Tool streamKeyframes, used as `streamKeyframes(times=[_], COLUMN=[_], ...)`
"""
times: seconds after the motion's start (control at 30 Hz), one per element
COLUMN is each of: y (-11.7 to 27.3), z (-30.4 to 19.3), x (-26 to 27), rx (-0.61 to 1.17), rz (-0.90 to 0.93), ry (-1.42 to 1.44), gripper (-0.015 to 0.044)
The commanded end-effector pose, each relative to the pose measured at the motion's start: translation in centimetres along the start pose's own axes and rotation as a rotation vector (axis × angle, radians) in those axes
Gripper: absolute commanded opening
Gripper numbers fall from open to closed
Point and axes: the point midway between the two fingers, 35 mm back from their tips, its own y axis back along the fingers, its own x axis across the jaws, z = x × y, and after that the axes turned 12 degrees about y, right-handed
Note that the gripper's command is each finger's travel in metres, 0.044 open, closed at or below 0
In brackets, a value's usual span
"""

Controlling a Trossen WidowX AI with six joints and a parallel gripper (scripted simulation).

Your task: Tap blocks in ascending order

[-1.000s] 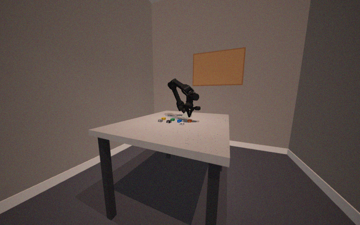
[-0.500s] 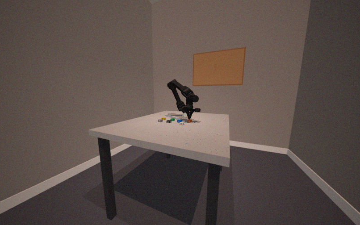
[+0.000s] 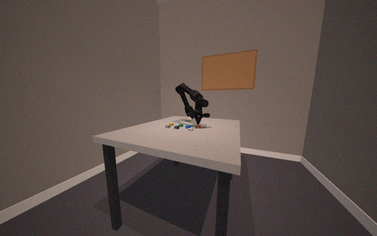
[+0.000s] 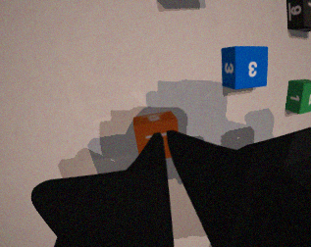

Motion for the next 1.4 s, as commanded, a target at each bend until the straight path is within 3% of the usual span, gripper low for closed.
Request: streamKeyframes(times=[0.0,0.1,0.3,0.43,0.6,0.93,1.2,1.37], y=[1.5,2.3,9.3,9.6,10.4,9.3,9.1,3.2], z=[0.2,0.3,0.2,0.2,1.0,-4.5,-4.8,-4.5], x=[0.1,0.1,0.1,-0.3,-9.2,-26.2,-26.6,-26.7], rx=[-0.012,-0.012,-0.011,-0.011,-0.021,-0.007,-0.006,-0.008], rz=[0.011,0.012,0.014,0.015,0.033,0.001,-0.001,0.000], ry=[-0.009,-0.009,-0.008,-0.008,0.000,-0.007,-0.007,-0.008], gripper=[0.0020,0.0020,0.0020,0.0020,0.0020,0.0020,0.0020,0.0020])
